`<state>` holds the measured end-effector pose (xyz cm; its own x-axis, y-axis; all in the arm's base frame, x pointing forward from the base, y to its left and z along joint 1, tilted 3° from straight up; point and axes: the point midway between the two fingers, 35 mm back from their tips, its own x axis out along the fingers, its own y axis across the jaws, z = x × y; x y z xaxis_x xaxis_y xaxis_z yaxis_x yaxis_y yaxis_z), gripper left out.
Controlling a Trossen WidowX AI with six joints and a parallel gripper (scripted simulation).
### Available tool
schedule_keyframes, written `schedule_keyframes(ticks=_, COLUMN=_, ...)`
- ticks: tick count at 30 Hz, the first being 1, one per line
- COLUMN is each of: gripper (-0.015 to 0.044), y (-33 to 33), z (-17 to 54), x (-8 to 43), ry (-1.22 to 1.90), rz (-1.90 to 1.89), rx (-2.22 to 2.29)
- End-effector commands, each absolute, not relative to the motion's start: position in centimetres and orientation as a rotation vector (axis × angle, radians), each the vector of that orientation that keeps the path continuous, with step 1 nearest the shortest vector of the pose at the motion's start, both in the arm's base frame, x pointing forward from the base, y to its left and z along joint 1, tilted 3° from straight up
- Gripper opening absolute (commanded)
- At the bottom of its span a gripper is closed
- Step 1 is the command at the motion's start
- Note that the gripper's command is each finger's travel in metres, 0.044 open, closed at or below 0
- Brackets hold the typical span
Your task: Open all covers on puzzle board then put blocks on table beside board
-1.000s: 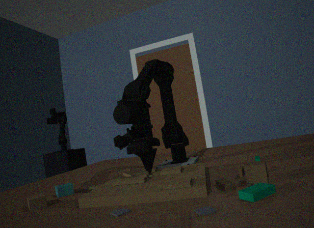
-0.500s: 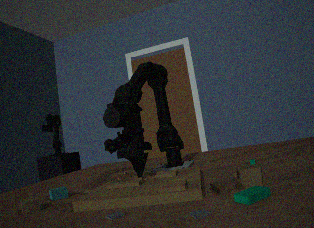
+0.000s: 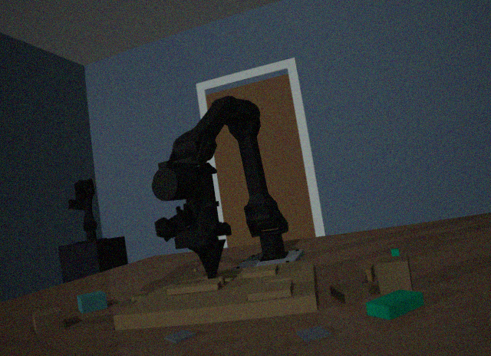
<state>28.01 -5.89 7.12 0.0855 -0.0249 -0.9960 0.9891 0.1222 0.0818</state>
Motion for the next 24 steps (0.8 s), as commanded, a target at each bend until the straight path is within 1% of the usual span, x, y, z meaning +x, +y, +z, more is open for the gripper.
schedule_keyframes(ticks=1, gripper=0.0000, y=-6.3, z=7.1, x=28.4, ry=1.185, rz=-1.071, rx=1.133)
schedule_keyframes(ticks=24, gripper=0.0000, y=-7.3, z=8.8, x=29.2, ry=1.184, rz=-1.071, rx=1.133)
